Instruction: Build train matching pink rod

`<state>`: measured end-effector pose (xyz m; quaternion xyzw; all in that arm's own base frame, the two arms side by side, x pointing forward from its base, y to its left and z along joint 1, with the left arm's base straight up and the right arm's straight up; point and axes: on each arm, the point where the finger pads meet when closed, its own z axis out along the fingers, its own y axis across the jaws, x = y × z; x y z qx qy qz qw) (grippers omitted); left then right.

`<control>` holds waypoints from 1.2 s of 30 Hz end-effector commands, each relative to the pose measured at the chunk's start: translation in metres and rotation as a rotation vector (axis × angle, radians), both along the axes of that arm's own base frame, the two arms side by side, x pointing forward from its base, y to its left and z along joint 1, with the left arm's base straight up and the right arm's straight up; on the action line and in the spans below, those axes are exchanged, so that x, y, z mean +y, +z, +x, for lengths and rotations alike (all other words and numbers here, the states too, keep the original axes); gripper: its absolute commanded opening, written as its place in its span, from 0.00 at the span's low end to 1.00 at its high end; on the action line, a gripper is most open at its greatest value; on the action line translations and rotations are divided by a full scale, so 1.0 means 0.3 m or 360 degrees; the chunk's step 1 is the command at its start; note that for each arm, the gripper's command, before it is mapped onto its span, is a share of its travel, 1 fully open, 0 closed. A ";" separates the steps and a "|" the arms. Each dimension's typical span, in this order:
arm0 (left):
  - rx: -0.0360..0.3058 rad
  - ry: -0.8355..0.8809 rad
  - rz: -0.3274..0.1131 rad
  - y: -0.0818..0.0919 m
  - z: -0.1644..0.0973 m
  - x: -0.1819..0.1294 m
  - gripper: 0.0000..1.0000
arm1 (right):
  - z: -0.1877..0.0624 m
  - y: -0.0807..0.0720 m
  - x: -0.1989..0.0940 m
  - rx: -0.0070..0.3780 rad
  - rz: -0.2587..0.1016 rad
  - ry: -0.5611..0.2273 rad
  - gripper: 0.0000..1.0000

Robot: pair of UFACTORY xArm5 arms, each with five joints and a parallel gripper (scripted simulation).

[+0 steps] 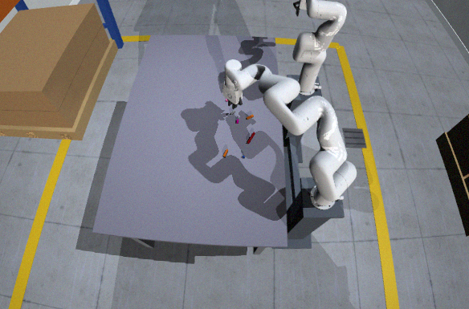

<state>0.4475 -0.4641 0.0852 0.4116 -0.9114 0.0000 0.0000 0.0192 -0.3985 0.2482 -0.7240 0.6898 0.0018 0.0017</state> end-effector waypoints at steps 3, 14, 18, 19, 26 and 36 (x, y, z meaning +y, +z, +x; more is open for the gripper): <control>-0.0007 0.0000 -0.0007 -0.001 0.004 -0.004 0.26 | 0.000 0.006 -0.004 0.0000 -0.0008 0.0000 1.00; -0.0007 0.0000 -0.0007 -0.048 0.005 -0.005 0.26 | 0.000 0.006 -0.004 0.0000 -0.0008 0.0000 1.00; -0.0007 0.0000 -0.0007 -0.059 0.005 -0.005 0.26 | 0.000 0.006 -0.004 0.0000 -0.0008 0.0000 1.00; -0.0007 0.0000 -0.0007 -0.064 0.005 -0.005 0.26 | 0.000 0.006 -0.004 0.0000 -0.0008 0.0000 1.00; -0.0007 0.0000 -0.0007 -0.101 0.006 -0.006 0.26 | 0.000 0.006 -0.004 0.0000 -0.0008 0.0000 1.00; -0.0007 0.0000 -0.0007 -0.134 0.007 -0.006 0.26 | 0.000 0.006 -0.004 0.0000 -0.0008 0.0000 1.00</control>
